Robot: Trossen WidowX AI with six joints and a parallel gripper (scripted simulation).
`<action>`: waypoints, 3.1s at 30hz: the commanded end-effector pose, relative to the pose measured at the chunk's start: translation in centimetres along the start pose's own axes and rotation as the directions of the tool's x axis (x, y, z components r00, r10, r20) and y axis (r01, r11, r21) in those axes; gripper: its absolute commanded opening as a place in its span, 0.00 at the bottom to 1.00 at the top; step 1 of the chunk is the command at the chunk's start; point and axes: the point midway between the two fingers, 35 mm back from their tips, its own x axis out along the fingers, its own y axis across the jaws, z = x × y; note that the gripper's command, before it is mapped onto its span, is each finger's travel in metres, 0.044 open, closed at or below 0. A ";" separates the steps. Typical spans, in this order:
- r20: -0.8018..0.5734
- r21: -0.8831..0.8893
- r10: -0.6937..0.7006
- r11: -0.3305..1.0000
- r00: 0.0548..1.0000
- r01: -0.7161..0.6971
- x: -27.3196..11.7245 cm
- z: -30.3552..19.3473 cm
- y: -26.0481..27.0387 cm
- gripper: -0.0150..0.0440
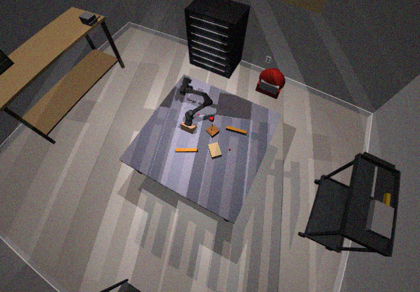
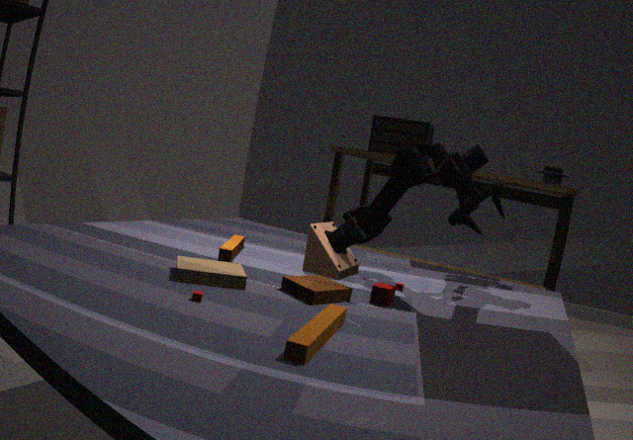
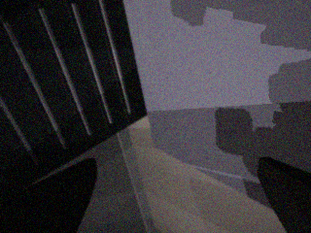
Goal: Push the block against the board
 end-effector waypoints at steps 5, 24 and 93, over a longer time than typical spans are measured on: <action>-0.027 0.013 -0.003 1.000 1.000 0.003 -0.1 -0.5 -0.1 0.71; -0.438 -0.262 -0.109 0.965 0.892 -0.011 -5.7 -8.8 -2.7 0.25; -0.845 -0.032 -0.475 0.502 -0.244 -0.864 -40.7 -10.0 -9.8 0.25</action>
